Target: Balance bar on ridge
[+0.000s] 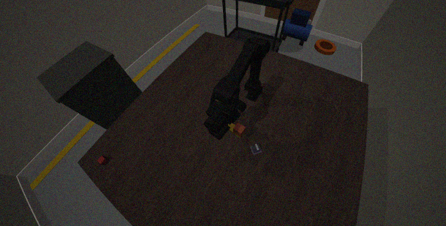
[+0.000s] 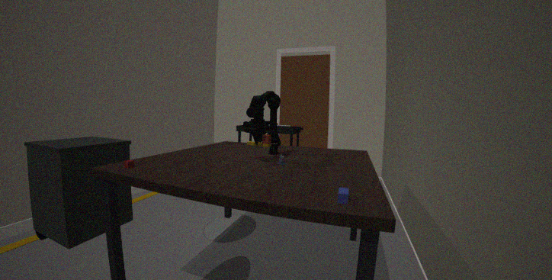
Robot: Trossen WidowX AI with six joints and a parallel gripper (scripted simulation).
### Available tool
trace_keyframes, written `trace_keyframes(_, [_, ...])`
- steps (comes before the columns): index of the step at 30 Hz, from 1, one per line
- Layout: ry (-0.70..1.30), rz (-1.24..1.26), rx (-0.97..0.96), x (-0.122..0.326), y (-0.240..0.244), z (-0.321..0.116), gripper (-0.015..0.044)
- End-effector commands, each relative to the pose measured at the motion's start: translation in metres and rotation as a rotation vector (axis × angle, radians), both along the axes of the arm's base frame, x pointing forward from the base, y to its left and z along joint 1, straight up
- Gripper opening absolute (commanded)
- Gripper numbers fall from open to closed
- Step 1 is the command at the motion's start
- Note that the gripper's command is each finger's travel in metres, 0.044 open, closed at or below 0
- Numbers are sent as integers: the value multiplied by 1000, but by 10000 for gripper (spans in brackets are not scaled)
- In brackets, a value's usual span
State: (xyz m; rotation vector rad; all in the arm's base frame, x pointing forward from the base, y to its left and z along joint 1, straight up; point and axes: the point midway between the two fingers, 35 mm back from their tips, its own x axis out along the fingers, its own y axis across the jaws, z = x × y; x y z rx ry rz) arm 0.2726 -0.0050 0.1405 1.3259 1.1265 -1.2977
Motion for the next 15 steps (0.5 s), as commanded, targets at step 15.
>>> trace_keyframes(15, [-8, 529, -9, 13, 65, 4, 0])
